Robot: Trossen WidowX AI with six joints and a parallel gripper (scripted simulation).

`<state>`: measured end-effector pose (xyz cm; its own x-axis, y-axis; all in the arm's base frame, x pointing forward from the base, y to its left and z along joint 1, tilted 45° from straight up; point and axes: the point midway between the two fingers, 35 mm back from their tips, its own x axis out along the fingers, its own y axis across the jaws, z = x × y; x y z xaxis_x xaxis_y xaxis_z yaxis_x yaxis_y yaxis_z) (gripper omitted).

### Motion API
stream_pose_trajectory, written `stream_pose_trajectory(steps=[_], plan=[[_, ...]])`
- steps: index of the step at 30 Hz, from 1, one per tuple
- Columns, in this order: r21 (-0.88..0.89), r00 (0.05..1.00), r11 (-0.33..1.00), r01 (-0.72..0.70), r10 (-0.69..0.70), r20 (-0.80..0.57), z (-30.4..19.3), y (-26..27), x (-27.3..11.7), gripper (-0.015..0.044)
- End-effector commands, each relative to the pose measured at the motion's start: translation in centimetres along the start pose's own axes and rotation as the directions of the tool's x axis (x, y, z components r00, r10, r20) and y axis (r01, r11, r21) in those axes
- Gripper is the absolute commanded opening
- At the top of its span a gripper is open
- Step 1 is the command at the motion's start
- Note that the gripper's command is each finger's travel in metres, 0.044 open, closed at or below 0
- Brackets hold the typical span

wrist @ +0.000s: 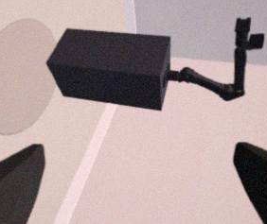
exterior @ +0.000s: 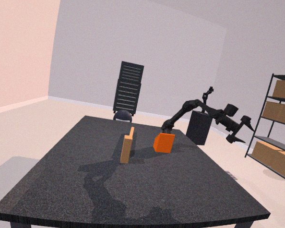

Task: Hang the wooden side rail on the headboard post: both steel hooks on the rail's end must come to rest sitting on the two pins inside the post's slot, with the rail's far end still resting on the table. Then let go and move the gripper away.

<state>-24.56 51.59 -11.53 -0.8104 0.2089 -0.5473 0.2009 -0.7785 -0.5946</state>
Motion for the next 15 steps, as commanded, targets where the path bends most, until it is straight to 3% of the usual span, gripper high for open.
stream_pose_trajectory(steps=[1,5,10,15], plan=[[0.011,1.000,1.000,0.001,0.000,-0.004,-0.1,0.0,-0.1,0.0426],[0.228,0.996,0.973,0.028,-0.008,-0.089,-2.3,0.2,-2.1,0.0440],[0.522,0.977,0.844,0.122,-0.008,-0.214,-5.4,0.8,-5.2,0.0440],[0.821,0.913,0.445,0.358,0.016,-0.407,-9.8,2.6,-11.0,0.0440]])
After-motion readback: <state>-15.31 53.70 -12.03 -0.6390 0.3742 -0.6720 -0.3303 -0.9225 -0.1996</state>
